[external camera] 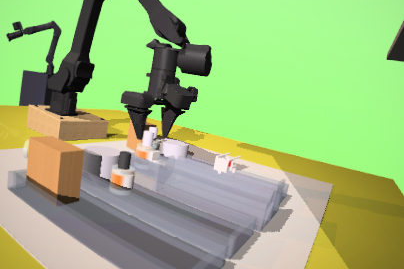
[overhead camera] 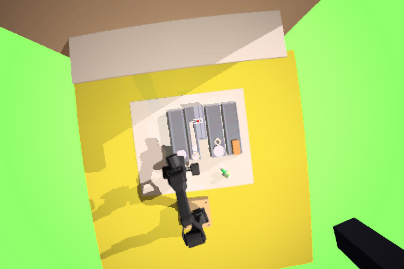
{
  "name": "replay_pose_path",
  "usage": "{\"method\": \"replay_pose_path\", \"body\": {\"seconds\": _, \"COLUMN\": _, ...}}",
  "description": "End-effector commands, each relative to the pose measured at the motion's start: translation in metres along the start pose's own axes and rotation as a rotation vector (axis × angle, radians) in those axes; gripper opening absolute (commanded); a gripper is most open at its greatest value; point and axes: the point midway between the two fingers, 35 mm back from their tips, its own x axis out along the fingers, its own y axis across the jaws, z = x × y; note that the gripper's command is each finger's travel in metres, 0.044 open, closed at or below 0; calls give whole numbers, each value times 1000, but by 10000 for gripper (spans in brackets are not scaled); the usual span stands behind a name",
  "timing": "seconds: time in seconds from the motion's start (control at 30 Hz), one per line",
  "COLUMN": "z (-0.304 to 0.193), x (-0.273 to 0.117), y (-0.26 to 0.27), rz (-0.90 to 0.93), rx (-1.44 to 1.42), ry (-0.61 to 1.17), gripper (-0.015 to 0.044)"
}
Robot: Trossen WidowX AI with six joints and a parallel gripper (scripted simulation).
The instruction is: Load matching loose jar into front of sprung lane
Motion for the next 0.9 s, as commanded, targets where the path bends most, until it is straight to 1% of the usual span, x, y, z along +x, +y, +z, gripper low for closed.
{"method": "replay_pose_path", "body": {"seconds": 0.0, "z": 0, "x": 7, "y": -1, "rz": -6, "rx": 3, "ry": 4, "gripper": 440}}
{"method": "replay_pose_path", "body": {"seconds": 0.3, "z": -1, "x": 19, "y": -1, "rz": -6, "rx": 3, "ry": 4, "gripper": 440}}
{"method": "replay_pose_path", "body": {"seconds": 0.6, "z": -1, "x": 19, "y": -1, "rz": -6, "rx": 3, "ry": 4, "gripper": 204}}
{"method": "replay_pose_path", "body": {"seconds": 0.83, "z": -1, "x": 19, "y": -1, "rz": -6, "rx": 3, "ry": 4, "gripper": 157}}
{"method": "replay_pose_path", "body": {"seconds": 0.87, "z": -1, "x": 19, "y": -1, "rz": -6, "rx": 3, "ry": 4, "gripper": 131}}
